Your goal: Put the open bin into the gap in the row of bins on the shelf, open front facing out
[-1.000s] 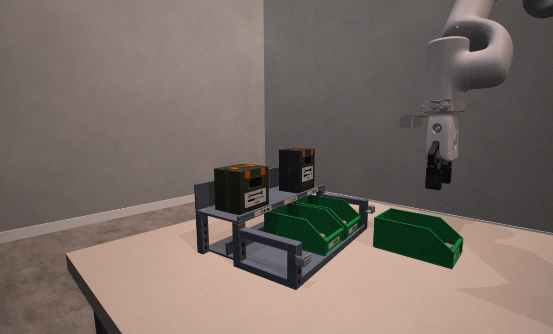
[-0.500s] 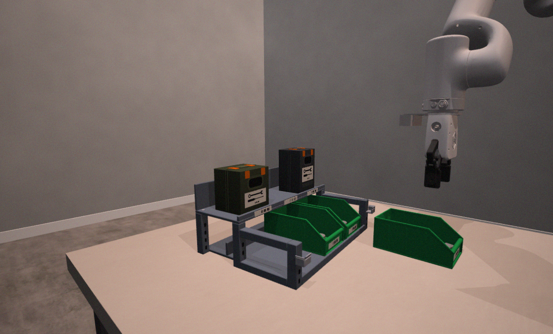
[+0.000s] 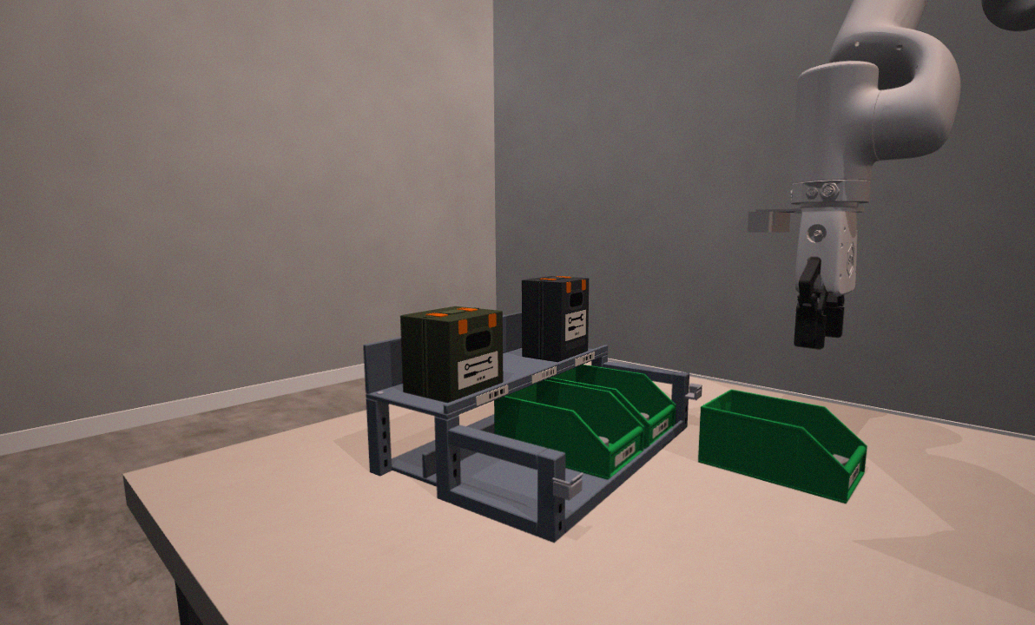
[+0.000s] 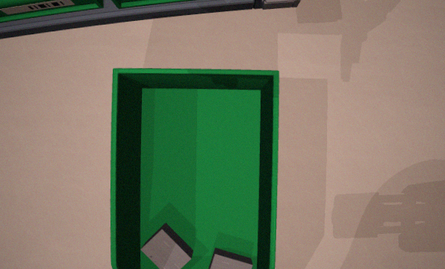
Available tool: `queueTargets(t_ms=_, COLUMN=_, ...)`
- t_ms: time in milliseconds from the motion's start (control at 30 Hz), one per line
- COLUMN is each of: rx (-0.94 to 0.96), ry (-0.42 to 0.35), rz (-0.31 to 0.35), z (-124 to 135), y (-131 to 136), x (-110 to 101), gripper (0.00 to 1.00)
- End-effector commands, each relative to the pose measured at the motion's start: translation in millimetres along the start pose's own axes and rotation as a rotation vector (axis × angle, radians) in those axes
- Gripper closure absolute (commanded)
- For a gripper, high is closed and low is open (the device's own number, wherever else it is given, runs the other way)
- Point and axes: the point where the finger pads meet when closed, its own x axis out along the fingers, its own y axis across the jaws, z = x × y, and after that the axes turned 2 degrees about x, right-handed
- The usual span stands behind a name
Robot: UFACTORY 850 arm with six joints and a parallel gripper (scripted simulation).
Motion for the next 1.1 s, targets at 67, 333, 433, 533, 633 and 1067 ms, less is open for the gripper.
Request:
queueTargets(t_ms=67, rx=0.001, ry=0.001, rz=0.0, z=-0.7, y=-0.1, x=-3.8, gripper=0.0)
queueTargets(t_ms=333, rx=0.001, ry=0.001, rz=0.0, z=-0.7, y=-0.1, x=-3.8, gripper=0.0)
queueTargets(t_ms=433, rx=0.001, ry=0.001, rz=0.0, z=-0.7, y=-0.1, x=-4.3, gripper=0.0)
queueTargets(t_ms=533, rx=0.001, ry=0.001, rz=0.0, z=-0.8, y=-0.1, x=-5.8, gripper=0.0)
queueTargets(t_ms=633, rx=0.001, ry=0.001, rz=0.0, z=-0.8, y=-0.1, x=-6.3, gripper=0.0)
queueTargets(t_ms=1067, rx=0.001, ry=0.001, rz=0.0, z=-0.8, y=-0.1, x=-7.1, gripper=0.0)
